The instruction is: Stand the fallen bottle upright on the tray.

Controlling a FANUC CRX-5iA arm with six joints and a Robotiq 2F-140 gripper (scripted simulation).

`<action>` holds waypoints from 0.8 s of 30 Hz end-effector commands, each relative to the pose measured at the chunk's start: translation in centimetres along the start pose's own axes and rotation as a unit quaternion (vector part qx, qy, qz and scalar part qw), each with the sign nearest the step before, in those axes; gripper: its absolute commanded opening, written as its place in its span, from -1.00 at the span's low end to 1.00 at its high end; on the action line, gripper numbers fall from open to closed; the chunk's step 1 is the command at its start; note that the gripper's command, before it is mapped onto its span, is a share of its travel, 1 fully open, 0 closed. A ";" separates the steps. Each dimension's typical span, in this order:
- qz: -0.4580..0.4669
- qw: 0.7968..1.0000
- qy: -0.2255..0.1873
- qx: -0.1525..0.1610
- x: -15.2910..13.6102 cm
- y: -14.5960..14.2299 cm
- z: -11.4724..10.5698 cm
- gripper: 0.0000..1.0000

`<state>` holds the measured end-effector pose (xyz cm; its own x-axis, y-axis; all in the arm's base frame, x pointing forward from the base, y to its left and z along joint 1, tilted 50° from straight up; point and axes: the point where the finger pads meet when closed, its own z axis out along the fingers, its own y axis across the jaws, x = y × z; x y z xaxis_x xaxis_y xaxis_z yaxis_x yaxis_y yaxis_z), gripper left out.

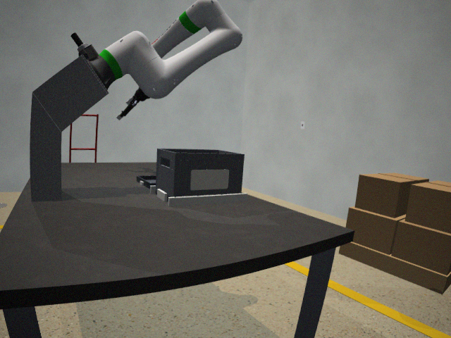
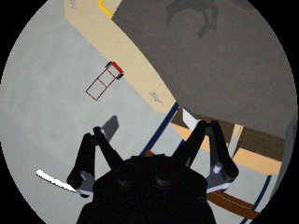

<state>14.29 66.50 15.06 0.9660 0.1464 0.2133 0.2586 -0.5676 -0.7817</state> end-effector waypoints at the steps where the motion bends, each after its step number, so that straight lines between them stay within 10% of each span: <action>1: -0.062 0.996 0.024 -0.054 2.9 3.6 -2.6 1.00; 13: -0.192 0.961 0.076 -0.183 10.3 11.7 -10.3 1.00; 14: -0.232 0.941 0.092 -0.230 12.8 14.3 -13.6 1.00; 24: -0.317 0.871 0.126 -0.353 18.6 20.2 -23.3 1.00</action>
<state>35.60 42.01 16.03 0.6181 0.4403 0.6513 0.5920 -0.8057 -0.0172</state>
